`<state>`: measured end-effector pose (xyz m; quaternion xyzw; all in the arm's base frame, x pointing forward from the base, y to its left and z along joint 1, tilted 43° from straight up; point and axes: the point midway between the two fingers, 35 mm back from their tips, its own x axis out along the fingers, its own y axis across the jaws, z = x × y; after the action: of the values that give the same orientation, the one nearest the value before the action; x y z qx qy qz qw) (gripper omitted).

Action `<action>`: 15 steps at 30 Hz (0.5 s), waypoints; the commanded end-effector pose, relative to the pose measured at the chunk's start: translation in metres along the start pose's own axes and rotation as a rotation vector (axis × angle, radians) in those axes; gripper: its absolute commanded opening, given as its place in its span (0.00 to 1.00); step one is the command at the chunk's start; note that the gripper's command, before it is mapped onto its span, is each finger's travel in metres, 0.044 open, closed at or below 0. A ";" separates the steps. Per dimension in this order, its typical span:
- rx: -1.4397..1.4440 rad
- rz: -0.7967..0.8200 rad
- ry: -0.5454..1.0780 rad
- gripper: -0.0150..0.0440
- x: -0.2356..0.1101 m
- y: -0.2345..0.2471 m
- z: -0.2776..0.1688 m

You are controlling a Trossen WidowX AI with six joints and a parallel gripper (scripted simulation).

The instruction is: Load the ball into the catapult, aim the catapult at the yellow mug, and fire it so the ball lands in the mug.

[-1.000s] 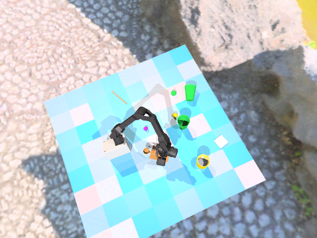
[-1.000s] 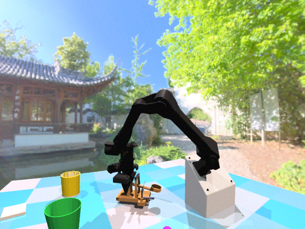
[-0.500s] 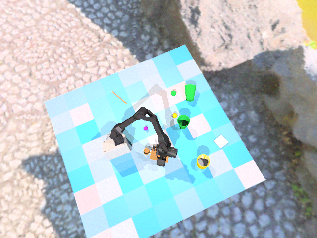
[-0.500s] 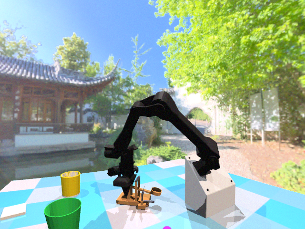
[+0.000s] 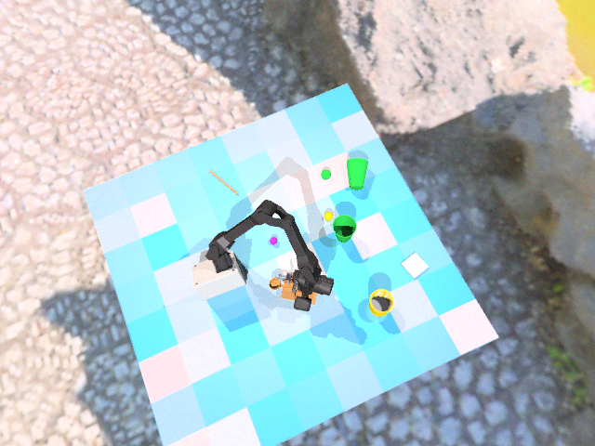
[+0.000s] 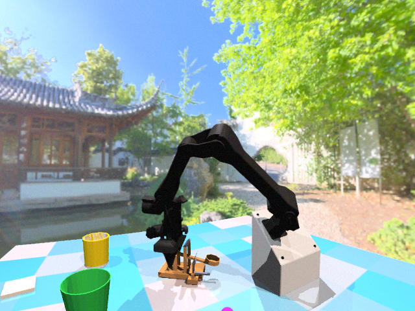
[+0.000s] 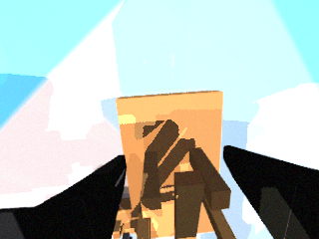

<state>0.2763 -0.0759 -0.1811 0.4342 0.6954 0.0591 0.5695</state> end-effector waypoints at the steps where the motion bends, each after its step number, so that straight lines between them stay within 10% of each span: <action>1: -0.001 -0.004 -0.003 1.00 -0.022 -0.001 0.003; 6: 0.002 -0.005 -0.003 1.00 -0.097 -0.002 0.001; 15: 0.004 -0.004 -0.028 1.00 -0.099 -0.003 0.006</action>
<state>0.2794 -0.1436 -0.1150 0.4323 0.6862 0.0505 0.5829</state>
